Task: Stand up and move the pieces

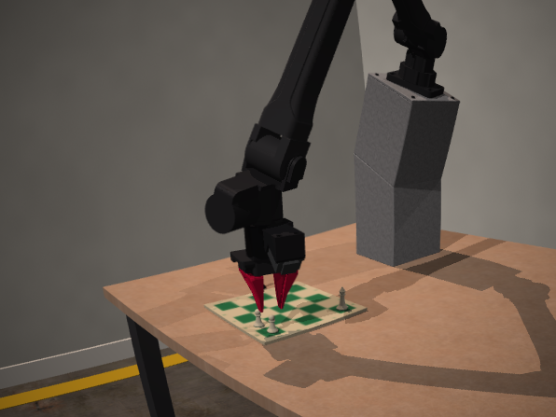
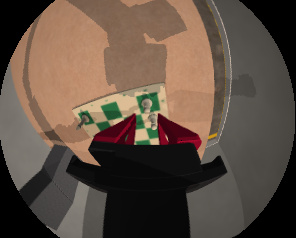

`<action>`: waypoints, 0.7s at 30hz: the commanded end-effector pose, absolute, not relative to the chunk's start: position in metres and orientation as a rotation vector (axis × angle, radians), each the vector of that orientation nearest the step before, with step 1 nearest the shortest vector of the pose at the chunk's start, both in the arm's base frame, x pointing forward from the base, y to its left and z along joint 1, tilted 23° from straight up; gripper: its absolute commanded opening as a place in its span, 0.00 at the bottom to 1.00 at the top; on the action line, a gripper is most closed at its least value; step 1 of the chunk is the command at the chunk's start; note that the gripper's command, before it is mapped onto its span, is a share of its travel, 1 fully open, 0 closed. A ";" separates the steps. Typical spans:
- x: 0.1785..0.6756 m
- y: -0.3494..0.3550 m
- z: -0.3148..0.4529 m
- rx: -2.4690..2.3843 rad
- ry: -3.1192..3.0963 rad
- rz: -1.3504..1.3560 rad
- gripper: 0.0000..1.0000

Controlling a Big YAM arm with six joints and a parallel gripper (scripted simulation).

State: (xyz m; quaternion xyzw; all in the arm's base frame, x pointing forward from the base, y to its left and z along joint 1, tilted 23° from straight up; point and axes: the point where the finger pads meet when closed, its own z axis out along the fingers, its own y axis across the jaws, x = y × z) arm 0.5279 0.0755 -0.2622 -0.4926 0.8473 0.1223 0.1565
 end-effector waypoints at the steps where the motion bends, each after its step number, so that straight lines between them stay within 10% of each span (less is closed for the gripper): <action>1: 0.543 0.084 -0.254 -1.412 2.394 0.327 0.33; 21: 0.538 0.077 -0.257 -1.415 2.397 0.329 0.33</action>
